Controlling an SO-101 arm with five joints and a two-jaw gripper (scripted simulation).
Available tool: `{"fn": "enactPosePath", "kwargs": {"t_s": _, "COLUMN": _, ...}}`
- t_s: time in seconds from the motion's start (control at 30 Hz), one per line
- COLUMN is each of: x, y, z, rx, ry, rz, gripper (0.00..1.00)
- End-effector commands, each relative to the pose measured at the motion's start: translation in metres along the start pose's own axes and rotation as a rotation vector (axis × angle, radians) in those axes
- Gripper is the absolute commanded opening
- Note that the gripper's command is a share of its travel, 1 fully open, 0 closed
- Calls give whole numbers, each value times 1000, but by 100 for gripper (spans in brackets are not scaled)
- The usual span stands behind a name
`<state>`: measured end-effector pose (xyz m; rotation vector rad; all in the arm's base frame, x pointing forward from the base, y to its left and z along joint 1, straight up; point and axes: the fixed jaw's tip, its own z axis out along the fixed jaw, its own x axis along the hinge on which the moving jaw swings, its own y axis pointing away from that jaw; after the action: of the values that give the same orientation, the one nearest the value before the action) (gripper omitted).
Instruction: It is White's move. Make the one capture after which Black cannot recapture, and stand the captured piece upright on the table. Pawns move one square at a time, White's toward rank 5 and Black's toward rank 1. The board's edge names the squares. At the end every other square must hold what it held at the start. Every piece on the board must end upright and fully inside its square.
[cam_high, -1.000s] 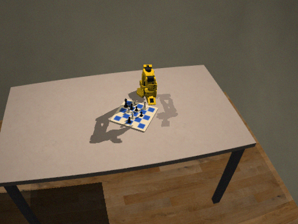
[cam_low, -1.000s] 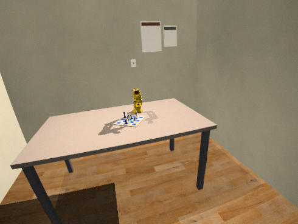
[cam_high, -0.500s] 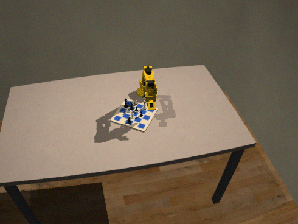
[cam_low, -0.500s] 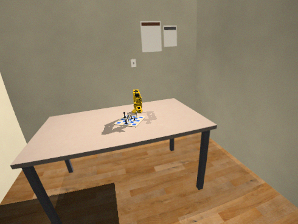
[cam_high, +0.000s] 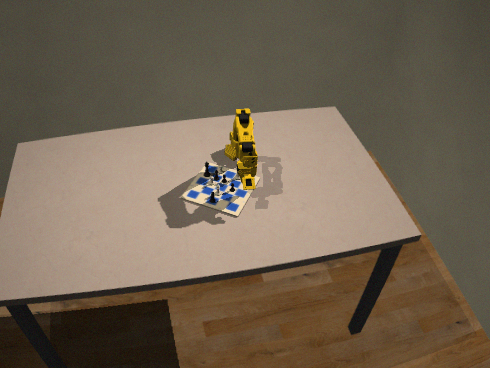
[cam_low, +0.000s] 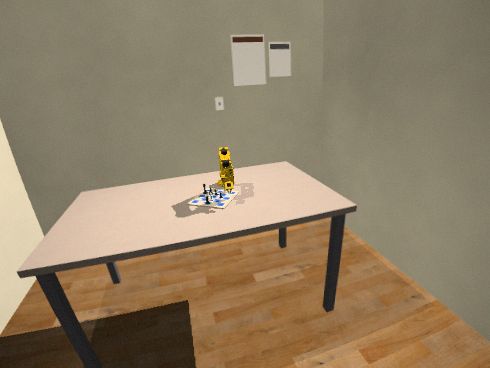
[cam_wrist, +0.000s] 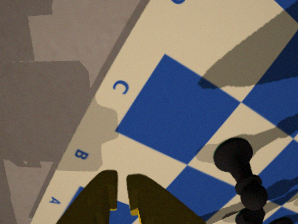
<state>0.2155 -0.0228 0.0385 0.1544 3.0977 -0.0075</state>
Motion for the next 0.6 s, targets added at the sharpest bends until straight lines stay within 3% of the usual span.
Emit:
{"fn": "enactPosePath", "kwargs": {"t_s": 0.0, "x": 2, "y": 3, "z": 7, "rx": -2, "ry": 14, "rz": -7, "gripper": 0}}
{"fn": "enactPosePath", "kwargs": {"t_s": 0.57, "x": 6, "y": 3, "z": 13, "rx": -2, "ry": 15, "rz": -8, "gripper": 0}}
